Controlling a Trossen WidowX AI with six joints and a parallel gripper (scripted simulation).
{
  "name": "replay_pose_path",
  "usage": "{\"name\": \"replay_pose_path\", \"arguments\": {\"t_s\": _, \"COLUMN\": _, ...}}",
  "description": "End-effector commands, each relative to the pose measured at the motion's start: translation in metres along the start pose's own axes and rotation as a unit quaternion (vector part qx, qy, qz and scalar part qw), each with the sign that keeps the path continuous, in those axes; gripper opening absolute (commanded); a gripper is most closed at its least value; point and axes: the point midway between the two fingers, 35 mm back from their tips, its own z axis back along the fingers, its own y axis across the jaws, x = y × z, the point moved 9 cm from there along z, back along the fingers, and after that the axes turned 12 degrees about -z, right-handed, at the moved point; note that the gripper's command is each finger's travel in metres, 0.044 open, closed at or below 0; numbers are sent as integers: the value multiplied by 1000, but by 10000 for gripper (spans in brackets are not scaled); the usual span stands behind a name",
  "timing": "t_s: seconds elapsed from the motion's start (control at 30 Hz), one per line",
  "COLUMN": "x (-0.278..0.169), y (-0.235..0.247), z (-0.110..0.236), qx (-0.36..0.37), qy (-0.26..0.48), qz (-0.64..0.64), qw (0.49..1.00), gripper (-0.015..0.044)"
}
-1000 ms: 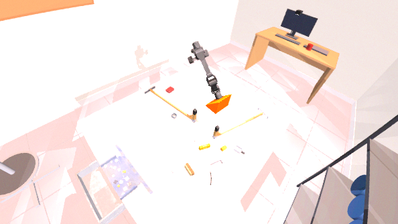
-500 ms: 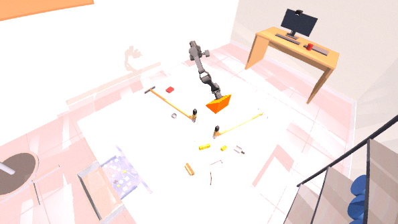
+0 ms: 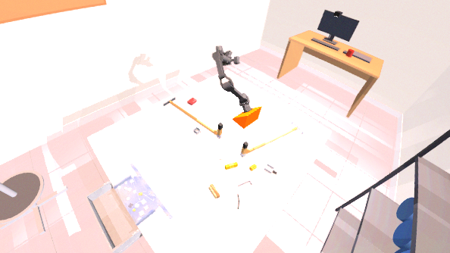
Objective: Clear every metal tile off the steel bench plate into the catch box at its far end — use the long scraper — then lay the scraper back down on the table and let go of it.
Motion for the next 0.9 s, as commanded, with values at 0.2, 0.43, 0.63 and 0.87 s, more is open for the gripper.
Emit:
{"name": "replay_pose_path", "arguments": {"t_s": 0.2, "x": 16, "y": 6, "z": -42, "qx": -143, "qy": -25, "qz": -79, "qw": 986, "gripper": 440}}
{"name": "replay_pose_path", "arguments": {"t_s": 0.43, "x": 27, "y": 4, "z": -69, "qx": -235, "qy": -49, "qz": -127, "qw": 962, "gripper": 440}}
{"name": "replay_pose_path", "arguments": {"t_s": 0.63, "x": 37, "y": -2, "z": -92, "qx": -311, "qy": -74, "qz": -164, "qw": 933, "gripper": 440}}
{"name": "replay_pose_path", "arguments": {"t_s": 0.87, "x": 42, "y": -7, "z": -105, "qx": -353, "qy": -90, "qz": -183, "qw": 913, "gripper": 440}}
